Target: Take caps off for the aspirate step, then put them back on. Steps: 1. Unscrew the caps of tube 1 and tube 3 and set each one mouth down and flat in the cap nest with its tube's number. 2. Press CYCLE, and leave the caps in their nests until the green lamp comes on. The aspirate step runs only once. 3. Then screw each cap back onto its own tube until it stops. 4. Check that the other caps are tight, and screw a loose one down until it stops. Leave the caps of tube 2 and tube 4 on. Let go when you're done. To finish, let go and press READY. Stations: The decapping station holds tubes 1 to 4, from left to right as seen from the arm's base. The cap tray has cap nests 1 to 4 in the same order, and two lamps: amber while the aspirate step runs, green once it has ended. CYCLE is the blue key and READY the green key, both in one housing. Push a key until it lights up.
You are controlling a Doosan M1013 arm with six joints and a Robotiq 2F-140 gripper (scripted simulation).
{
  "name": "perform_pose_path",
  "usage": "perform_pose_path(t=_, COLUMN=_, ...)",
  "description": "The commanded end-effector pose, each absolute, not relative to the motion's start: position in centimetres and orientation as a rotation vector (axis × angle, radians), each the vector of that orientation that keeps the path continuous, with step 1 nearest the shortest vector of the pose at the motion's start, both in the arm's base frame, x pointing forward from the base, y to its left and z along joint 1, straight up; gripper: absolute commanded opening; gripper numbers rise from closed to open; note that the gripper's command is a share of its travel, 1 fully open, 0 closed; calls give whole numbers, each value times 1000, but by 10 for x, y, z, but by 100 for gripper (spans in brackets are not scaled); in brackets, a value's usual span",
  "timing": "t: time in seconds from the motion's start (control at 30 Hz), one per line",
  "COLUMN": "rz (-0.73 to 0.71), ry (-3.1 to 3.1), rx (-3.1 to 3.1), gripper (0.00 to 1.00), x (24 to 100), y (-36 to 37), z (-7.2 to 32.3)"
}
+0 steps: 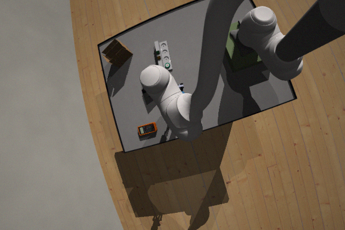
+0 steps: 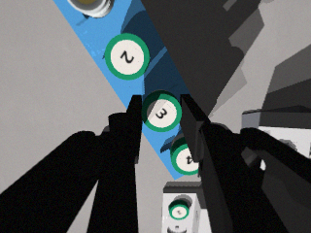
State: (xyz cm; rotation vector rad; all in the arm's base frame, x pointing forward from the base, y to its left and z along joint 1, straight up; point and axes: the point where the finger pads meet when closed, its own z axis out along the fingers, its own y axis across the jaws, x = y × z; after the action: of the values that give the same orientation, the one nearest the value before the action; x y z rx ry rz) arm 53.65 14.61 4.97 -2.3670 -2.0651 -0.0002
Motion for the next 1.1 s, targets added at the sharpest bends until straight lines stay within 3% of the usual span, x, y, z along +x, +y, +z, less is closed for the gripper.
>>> perform_pose_path(t=0.0, rz=-2, ry=-2180, rx=-2262, gripper=30, x=537, y=146, z=51)
perform_pose_path(t=0.7, rz=-2, ry=-2972, rx=-1019, gripper=30, x=537, y=146, z=51)
perform_pose_path(t=0.9, rz=-2, ry=-2972, rx=-1019, gripper=30, x=537, y=146, z=51)
perform_pose_path(t=0.93, rz=-2, ry=-2972, rx=-1019, gripper=41, x=537, y=146, z=51)
perform_pose_path(t=1.07, rz=-2, ry=-2972, rx=-1019, gripper=41, x=537, y=146, z=51)
